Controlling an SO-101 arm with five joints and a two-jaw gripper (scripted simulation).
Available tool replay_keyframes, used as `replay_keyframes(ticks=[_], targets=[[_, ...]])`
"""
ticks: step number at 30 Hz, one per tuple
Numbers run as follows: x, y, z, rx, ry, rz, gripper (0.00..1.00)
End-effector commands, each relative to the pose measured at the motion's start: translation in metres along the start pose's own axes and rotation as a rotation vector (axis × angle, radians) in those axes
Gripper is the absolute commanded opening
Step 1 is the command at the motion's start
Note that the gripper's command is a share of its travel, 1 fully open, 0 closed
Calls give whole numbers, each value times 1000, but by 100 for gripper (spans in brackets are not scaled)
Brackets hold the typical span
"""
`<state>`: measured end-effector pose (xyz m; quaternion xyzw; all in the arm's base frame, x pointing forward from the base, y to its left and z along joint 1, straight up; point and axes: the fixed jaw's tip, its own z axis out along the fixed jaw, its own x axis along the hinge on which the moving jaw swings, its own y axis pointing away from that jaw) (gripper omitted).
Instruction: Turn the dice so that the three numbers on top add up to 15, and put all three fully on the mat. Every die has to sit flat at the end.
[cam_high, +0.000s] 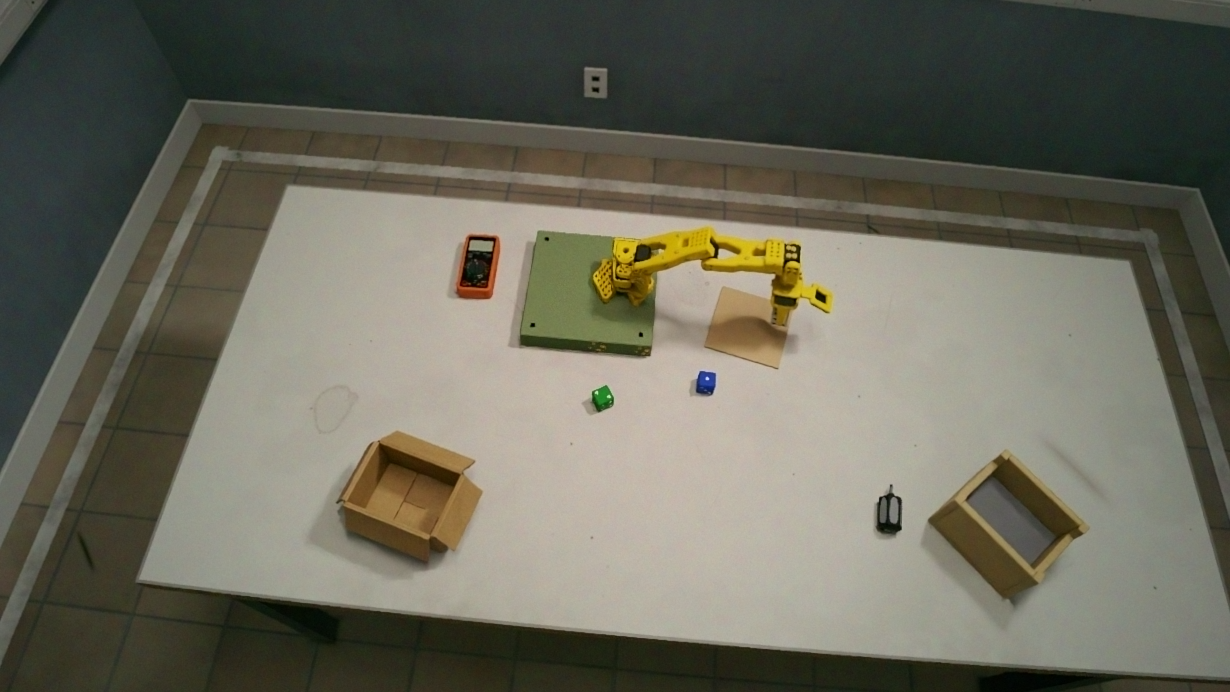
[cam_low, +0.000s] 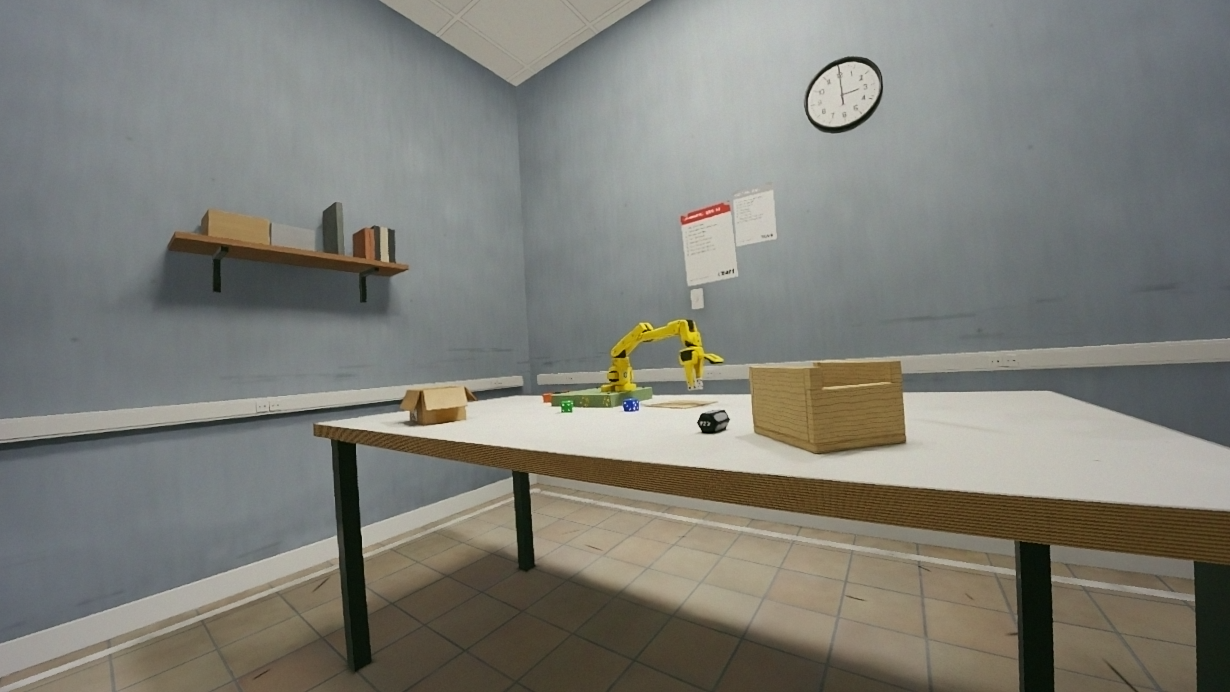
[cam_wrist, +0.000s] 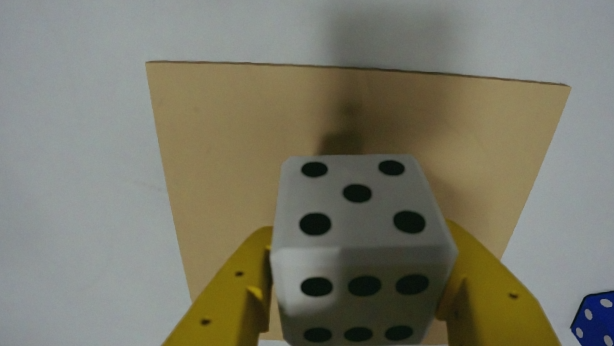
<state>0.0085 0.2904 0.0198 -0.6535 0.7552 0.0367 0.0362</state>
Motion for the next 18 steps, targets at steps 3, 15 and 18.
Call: replay_keyframes(ticks=[3, 15, 18], targets=[[0, 3, 3, -2, 5, -20, 0], [1, 3, 9, -1, 15, -19, 0], [1, 3, 9, -1, 15, -19, 0]])
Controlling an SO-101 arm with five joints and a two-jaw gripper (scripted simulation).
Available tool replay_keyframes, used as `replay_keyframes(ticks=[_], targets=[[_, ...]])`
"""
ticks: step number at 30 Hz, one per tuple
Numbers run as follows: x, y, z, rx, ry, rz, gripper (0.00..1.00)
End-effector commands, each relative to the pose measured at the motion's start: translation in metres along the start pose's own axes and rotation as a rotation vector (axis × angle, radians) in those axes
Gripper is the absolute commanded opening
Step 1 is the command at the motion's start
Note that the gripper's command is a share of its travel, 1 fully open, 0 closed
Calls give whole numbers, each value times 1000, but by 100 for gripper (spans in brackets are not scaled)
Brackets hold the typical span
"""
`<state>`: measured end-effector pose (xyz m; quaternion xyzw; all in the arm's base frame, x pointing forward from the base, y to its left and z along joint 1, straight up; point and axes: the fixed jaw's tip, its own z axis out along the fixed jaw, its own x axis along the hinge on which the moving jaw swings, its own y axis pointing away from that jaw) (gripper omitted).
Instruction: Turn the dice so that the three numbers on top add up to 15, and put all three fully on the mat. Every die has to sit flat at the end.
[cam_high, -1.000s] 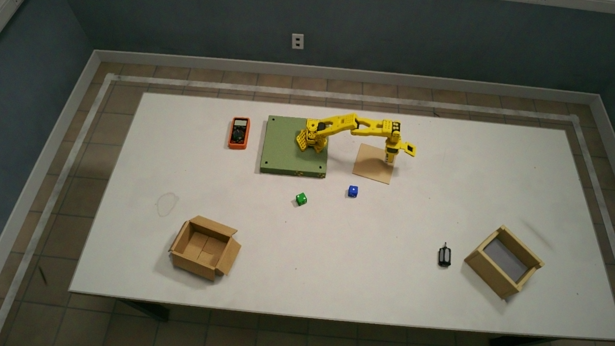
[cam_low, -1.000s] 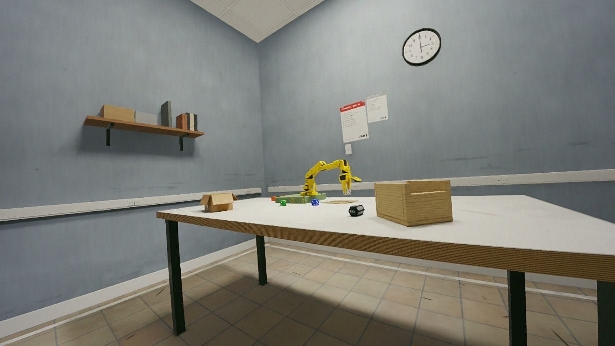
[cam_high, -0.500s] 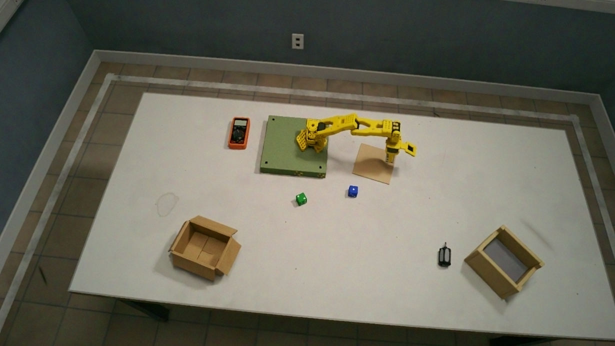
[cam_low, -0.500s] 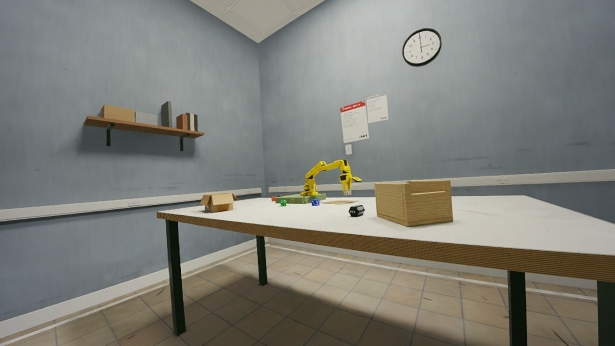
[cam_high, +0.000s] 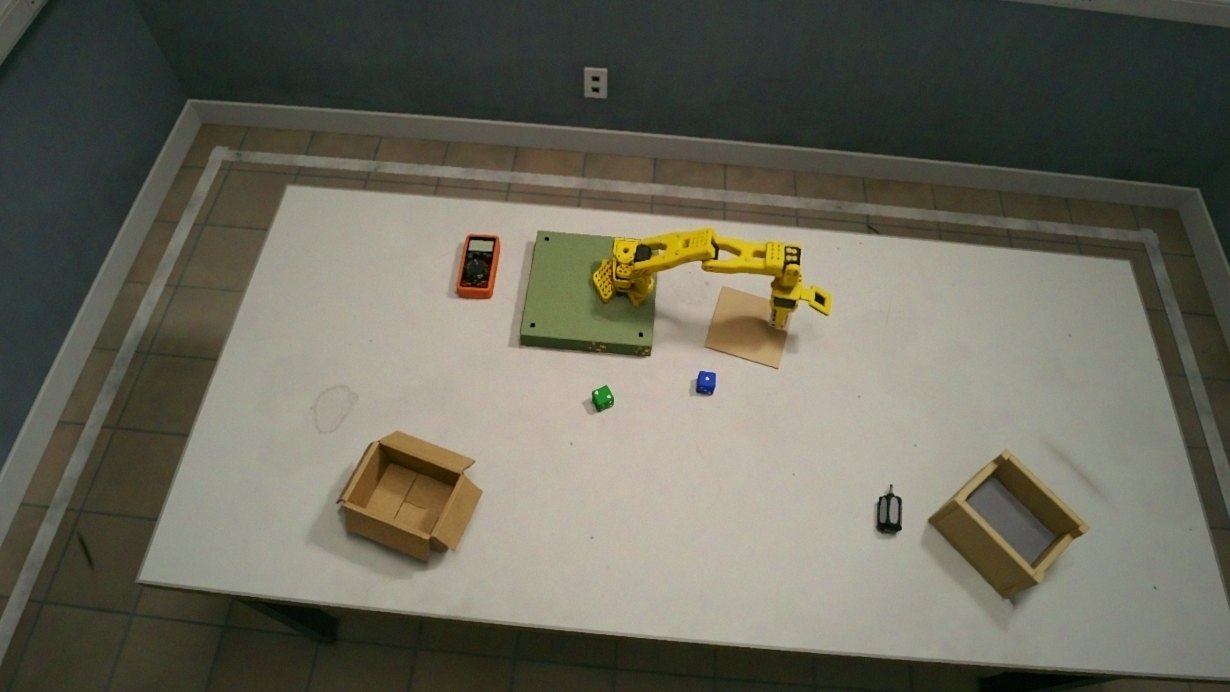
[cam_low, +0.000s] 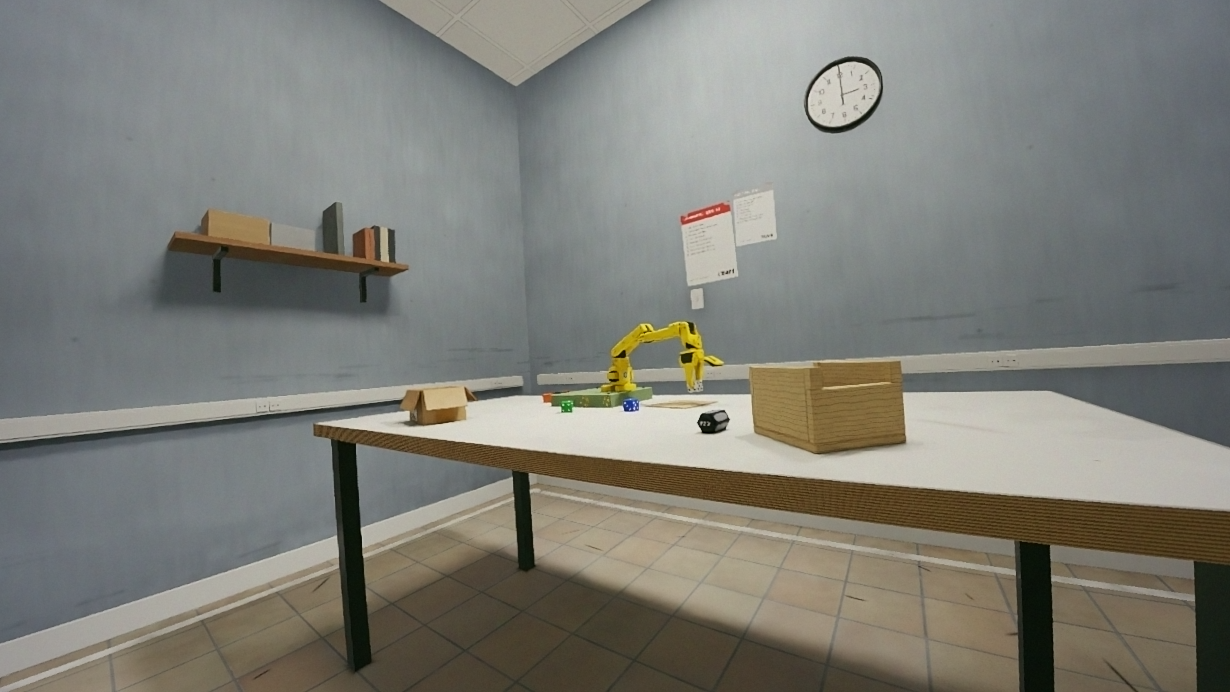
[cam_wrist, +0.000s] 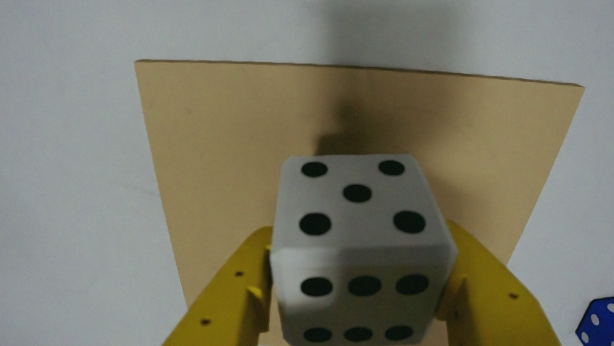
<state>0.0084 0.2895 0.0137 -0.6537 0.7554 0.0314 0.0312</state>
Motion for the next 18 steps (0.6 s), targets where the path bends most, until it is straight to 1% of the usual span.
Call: replay_keyframes(ticks=[1, 13, 18], targets=[[0, 3, 3, -2, 1, -19, 0], [0, 3, 9, -1, 9, -19, 0], [0, 3, 9, -1, 10, -19, 0]])
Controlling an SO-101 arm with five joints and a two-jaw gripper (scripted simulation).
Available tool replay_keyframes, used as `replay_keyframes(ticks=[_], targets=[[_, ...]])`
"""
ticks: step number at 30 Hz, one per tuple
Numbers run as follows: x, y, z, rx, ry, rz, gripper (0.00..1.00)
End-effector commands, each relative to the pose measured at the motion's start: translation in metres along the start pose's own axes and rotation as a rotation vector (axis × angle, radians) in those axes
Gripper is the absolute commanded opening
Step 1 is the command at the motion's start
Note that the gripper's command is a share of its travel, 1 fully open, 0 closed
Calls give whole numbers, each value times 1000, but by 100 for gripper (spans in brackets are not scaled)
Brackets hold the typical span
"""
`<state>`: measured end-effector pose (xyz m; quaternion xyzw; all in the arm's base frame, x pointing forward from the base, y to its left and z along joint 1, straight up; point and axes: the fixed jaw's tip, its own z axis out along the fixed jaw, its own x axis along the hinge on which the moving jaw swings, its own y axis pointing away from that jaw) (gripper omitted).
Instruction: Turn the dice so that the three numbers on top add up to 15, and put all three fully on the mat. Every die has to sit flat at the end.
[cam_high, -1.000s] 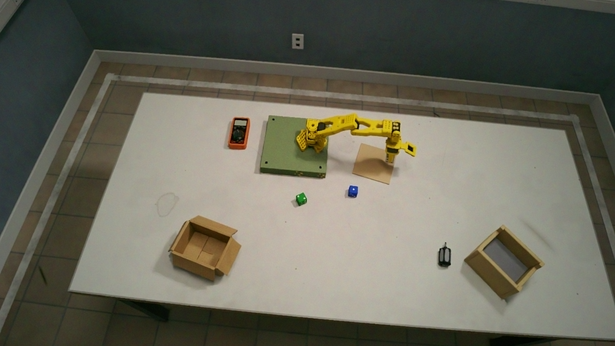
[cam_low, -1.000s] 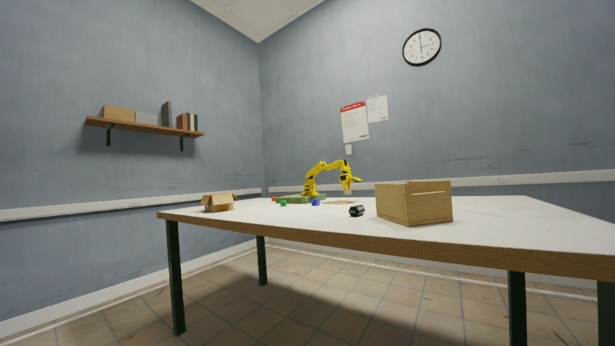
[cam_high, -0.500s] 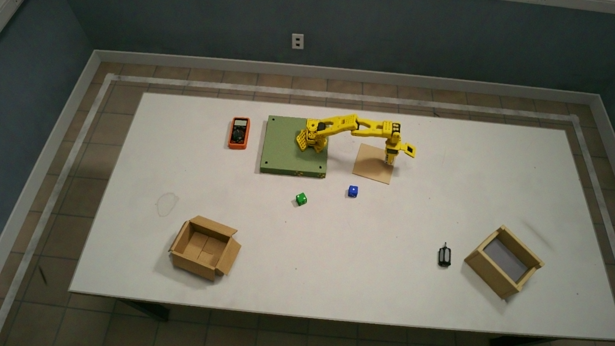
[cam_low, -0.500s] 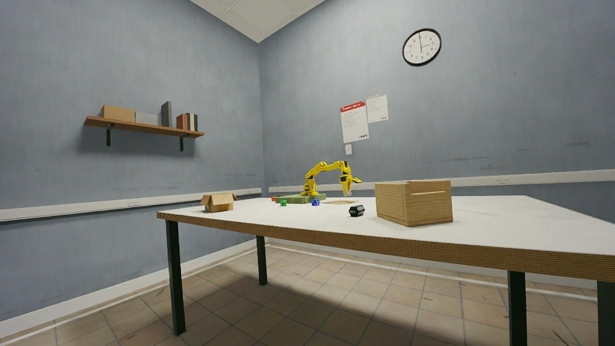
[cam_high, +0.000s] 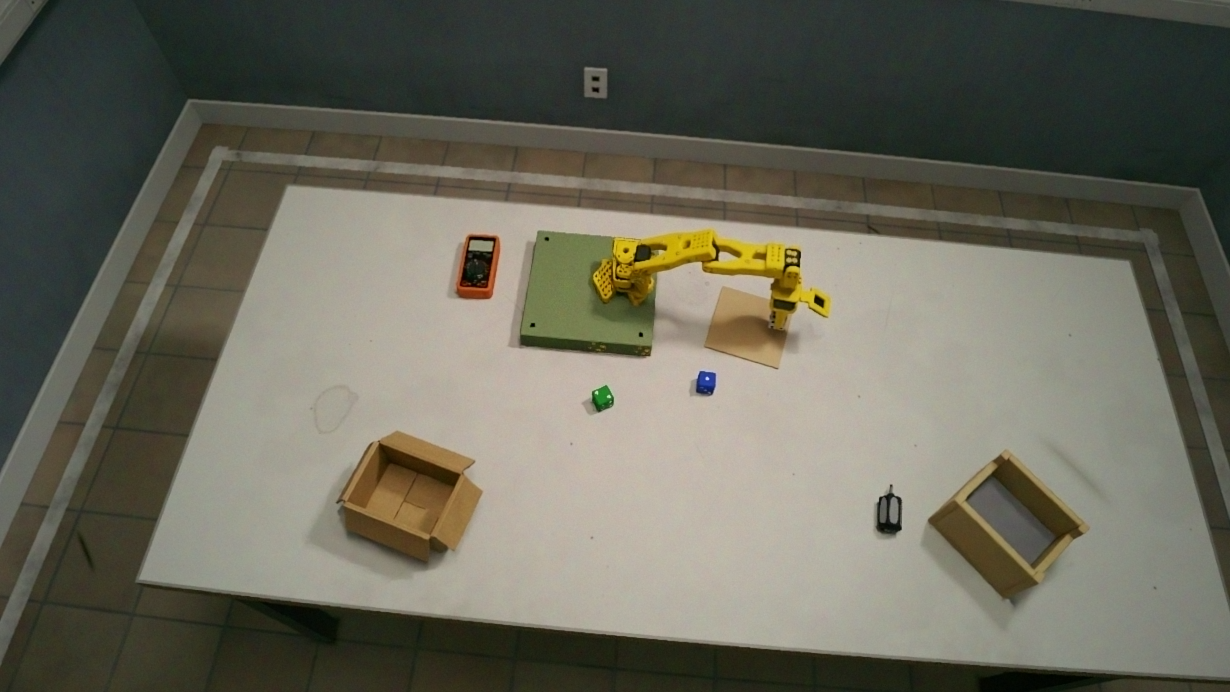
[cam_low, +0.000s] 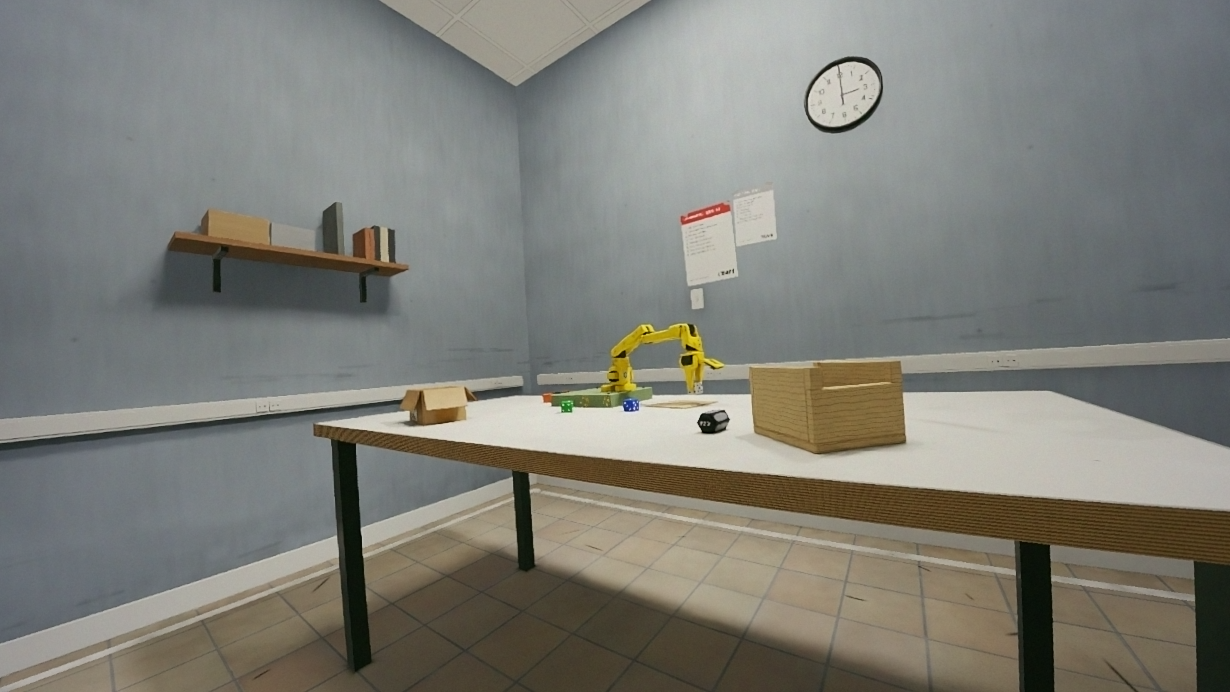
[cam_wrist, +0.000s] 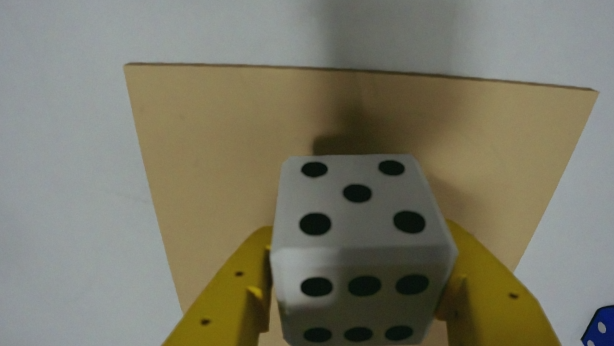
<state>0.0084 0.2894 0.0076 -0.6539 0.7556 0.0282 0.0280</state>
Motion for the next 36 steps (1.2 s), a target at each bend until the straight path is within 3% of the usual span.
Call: replay_keyframes(ticks=[1, 36], targets=[[0, 3, 3, -2, 1, -19, 0], [2, 3, 15, 0, 19, -18, 0]])
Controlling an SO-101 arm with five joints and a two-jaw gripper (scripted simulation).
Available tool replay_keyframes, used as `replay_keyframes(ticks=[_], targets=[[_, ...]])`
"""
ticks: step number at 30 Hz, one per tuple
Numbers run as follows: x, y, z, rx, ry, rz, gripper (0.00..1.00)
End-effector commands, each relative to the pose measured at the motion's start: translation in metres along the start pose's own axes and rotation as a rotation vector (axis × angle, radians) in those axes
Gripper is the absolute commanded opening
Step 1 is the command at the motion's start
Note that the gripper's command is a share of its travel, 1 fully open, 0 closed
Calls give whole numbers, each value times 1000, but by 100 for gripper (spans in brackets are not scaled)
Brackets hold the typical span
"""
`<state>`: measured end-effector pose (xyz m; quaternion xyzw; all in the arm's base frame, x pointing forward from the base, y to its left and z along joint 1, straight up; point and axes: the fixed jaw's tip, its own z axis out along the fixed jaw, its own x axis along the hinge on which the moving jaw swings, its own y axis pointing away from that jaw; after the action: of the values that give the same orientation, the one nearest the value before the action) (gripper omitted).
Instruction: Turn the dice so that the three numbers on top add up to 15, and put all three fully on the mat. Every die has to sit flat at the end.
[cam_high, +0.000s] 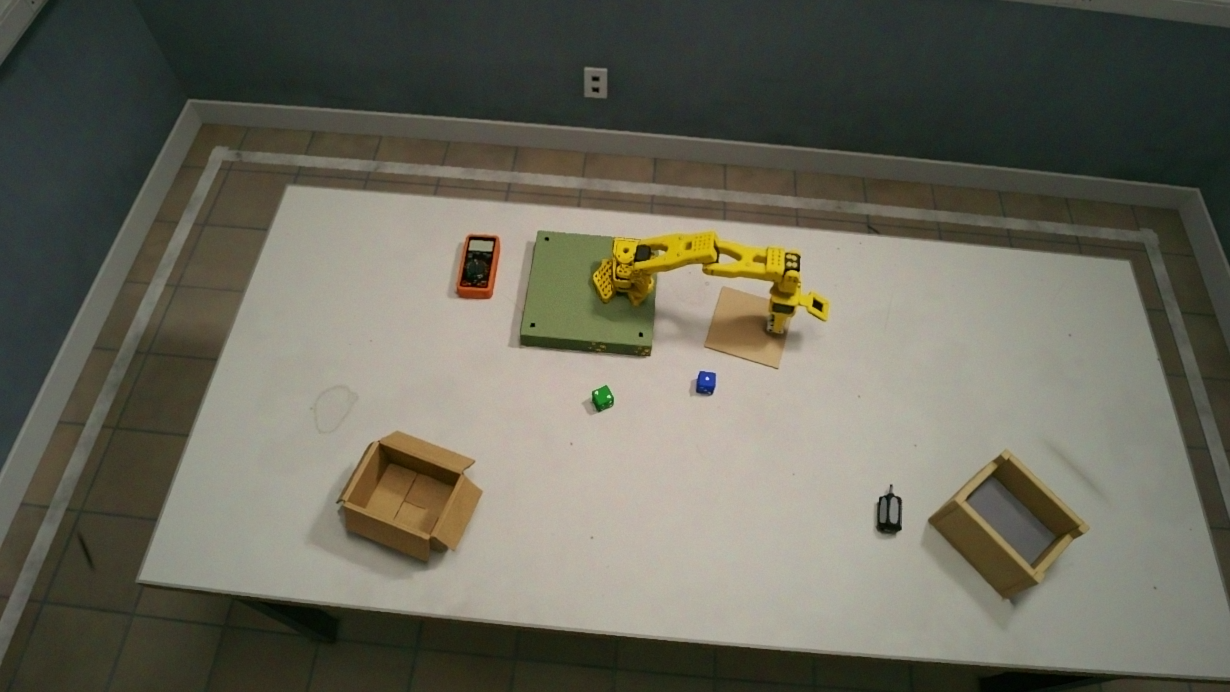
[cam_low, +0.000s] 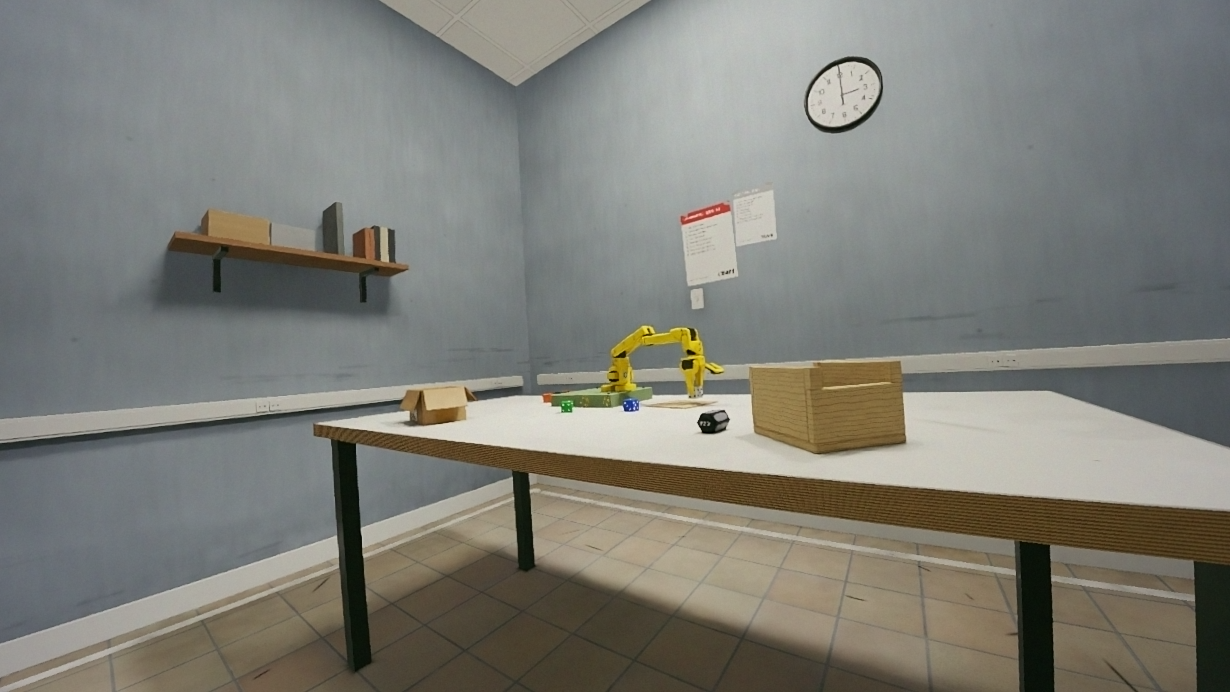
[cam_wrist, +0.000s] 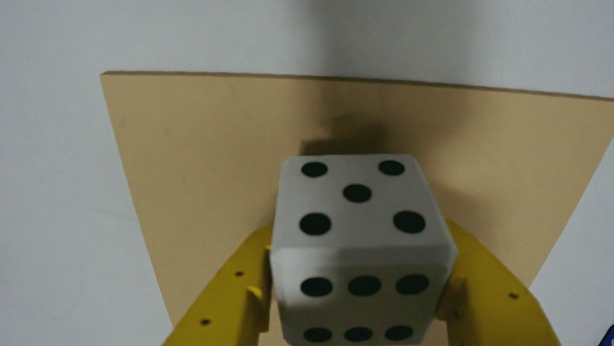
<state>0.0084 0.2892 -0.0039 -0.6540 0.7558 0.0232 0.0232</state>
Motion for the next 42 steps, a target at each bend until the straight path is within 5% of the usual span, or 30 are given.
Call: replay_keyframes(ticks=[1, 42], targets=[[1, 3, 4, -1, 6, -18, 0], [8, 3, 16, 3, 57, -18, 0]])
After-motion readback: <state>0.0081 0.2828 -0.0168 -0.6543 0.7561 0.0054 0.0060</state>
